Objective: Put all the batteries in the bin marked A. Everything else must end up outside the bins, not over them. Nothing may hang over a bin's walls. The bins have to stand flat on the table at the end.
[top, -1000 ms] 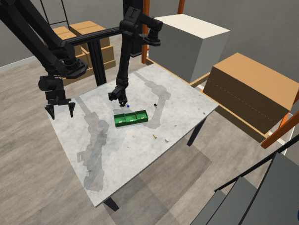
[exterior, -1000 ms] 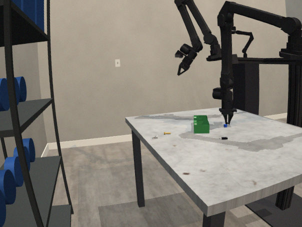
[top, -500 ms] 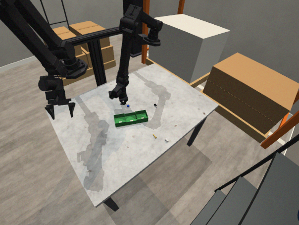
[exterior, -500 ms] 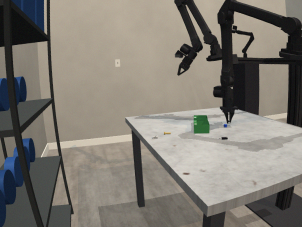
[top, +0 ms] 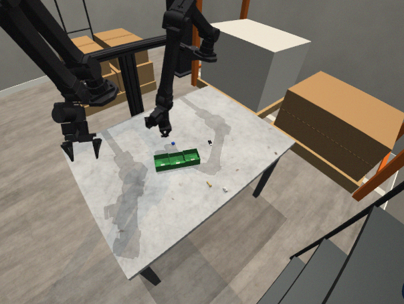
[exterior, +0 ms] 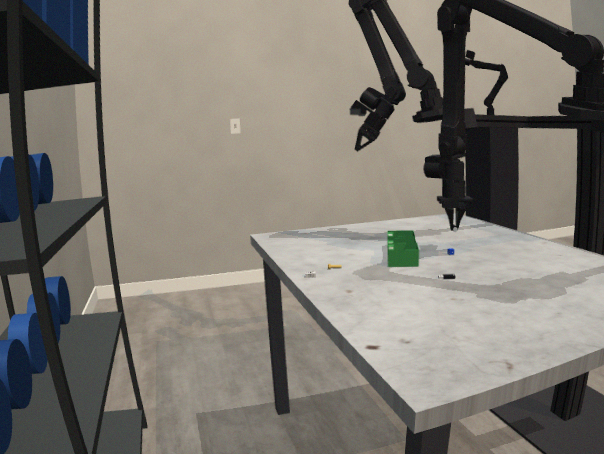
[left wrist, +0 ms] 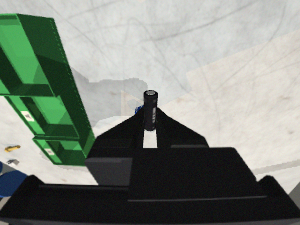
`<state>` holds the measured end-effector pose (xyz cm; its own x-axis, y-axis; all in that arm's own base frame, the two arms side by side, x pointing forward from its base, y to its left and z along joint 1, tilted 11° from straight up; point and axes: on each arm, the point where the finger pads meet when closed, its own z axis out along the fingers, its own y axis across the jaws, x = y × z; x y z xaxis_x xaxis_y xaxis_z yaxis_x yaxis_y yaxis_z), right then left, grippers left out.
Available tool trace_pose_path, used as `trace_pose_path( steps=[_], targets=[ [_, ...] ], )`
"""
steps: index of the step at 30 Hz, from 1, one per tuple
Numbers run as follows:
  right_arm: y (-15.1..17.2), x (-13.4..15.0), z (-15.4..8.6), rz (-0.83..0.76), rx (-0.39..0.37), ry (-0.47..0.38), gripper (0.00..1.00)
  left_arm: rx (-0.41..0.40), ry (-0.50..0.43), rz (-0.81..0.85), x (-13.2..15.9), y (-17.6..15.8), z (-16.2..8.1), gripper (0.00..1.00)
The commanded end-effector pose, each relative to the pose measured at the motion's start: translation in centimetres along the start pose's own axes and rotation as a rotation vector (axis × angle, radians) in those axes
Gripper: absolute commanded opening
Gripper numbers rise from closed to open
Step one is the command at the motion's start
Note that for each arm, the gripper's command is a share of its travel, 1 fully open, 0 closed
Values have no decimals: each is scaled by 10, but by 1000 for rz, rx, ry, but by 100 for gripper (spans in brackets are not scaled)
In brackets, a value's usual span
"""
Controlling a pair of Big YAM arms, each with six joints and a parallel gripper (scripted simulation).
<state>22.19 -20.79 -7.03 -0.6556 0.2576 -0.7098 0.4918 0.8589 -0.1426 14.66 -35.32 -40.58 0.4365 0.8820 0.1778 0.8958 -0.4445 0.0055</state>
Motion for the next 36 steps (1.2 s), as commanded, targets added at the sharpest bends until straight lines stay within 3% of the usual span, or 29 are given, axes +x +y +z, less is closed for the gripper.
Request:
trace_pose_path(
  steps=[1, 7, 17, 36],
  targets=[
    [-3, -3, -5, -4, 6, -11, 100, 23, 21, 4, 7, -13, 5, 9],
    [-3, -3, -5, -4, 6, -11, 100, -2, -3, 0, -2, 1, -2, 9],
    [-3, -3, -5, -4, 6, -11, 100, 14, 14, 5, -1, -10, 5, 9],
    [-3, -3, -5, -4, 6, -11, 100, -2, -3, 0, -4, 1, -2, 9]
  ],
)
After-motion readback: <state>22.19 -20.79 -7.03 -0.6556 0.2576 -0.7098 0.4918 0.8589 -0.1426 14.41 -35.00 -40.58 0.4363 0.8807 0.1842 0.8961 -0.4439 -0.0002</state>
